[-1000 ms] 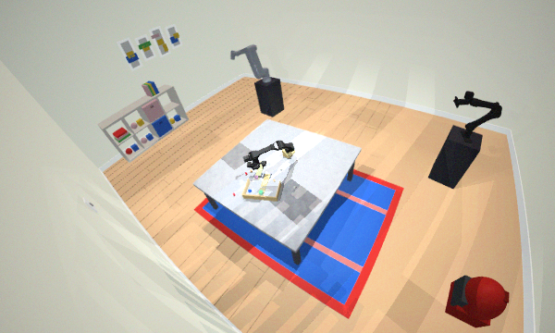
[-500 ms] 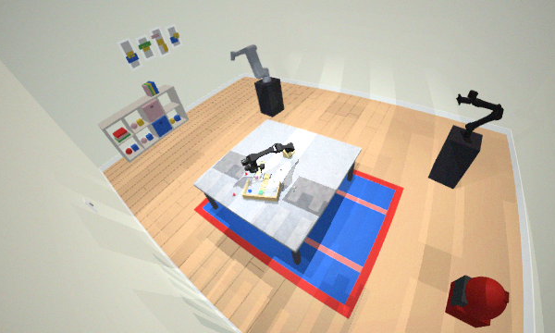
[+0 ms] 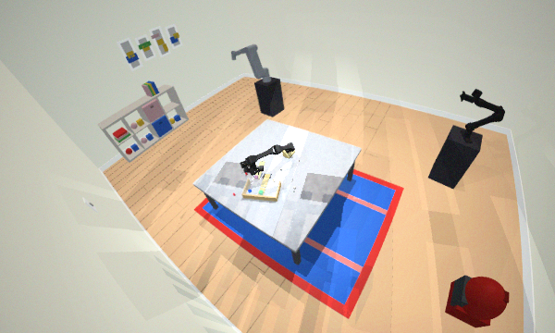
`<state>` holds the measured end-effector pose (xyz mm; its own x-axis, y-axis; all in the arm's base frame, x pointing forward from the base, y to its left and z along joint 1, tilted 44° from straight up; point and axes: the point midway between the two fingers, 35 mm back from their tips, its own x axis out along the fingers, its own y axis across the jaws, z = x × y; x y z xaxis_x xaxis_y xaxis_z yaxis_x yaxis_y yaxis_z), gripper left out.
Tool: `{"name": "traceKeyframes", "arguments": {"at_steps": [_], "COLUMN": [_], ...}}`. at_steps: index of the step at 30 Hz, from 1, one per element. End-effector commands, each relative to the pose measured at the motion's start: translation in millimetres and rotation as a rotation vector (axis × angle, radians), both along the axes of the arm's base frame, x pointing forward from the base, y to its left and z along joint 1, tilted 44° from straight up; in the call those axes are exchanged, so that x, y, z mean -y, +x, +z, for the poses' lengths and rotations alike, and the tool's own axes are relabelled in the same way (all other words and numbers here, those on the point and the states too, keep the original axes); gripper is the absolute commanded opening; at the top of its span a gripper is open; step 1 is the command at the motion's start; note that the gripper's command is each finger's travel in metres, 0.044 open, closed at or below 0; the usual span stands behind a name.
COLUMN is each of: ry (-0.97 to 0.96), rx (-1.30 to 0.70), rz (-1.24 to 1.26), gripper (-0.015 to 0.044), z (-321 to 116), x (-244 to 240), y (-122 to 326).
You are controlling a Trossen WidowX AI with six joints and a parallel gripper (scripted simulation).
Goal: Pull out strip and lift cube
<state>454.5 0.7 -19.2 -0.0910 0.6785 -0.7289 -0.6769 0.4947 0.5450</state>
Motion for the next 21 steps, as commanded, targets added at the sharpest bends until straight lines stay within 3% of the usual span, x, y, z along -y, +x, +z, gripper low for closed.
{"name": "traceKeyframes", "arguments": {"at_steps": [1, 21], "ry": [0.004, 0.006], "rx": [-0.006, -0.006], "rz": [-0.005, -0.005], "gripper": [0.025, 0.025], "z": [-6, -29], "x": [-5, -27], "y": [0, -4]}}
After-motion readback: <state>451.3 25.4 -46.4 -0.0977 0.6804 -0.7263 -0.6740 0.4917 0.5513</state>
